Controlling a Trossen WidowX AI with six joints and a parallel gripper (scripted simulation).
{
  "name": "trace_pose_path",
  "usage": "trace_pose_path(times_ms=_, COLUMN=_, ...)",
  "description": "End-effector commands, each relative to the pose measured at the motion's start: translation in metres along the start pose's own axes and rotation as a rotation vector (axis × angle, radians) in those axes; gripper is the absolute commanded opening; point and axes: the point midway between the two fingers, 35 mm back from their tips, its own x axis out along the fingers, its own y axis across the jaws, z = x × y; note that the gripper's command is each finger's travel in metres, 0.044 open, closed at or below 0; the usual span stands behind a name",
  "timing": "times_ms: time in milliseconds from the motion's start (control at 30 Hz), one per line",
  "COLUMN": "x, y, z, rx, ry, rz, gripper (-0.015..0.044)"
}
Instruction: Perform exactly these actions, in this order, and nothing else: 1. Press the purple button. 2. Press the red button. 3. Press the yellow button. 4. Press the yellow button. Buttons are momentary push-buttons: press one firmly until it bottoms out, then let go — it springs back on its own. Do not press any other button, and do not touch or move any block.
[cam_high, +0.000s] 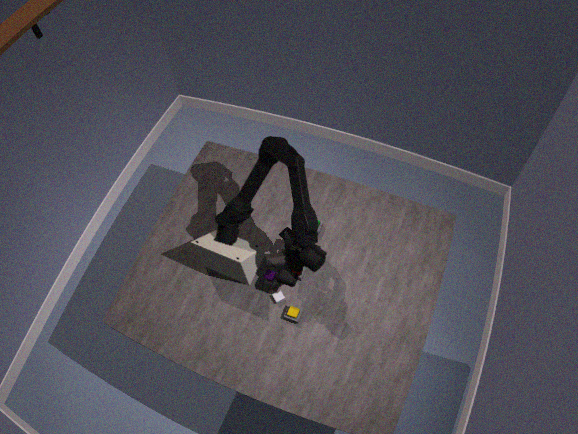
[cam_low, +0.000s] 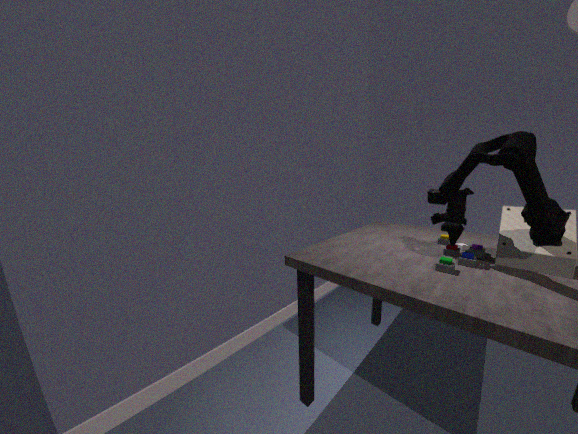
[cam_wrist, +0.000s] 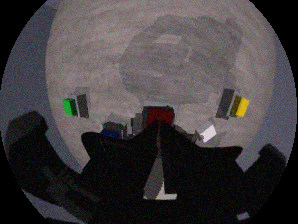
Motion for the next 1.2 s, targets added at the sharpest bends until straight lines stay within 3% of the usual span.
trace_pose_path(times_ms=0, x=-0.024, y=-0.001, z=0.0, rx=-0.001, ry=-0.005, rz=-0.005, gripper=0.002)
trace_pose_path(times_ms=133, x=-0.029, y=-0.001, z=0.0, rx=0.0, ry=-0.005, rz=-0.005, gripper=0.002)
trace_pose_path(times_ms=300, x=-0.086, y=-0.001, z=0.0, rx=0.001, ry=-0.004, rz=-0.007, gripper=0.002)
trace_pose_path(times_ms=433, x=-0.089, y=-0.003, z=0.001, rx=0.001, ry=-0.004, rz=-0.007, gripper=0.002)
trace_pose_path(times_ms=667, x=-0.096, y=-0.076, z=0.034, rx=-0.001, ry=-0.007, rz=-0.015, gripper=0.002)
trace_pose_path(times_ms=833, x=-0.093, y=-0.14, z=0.046, rx=-0.003, ry=-0.008, rz=-0.016, gripper=0.002)
trace_pose_path(times_ms=1000, x=-0.089, y=-0.149, z=0.047, rx=-0.004, ry=-0.007, rz=-0.016, gripper=0.002)
trace_pose_path(times_ms=1167, x=-0.032, y=-0.149, z=0.048, rx=-0.005, ry=-0.008, rz=-0.013, gripper=0.002)
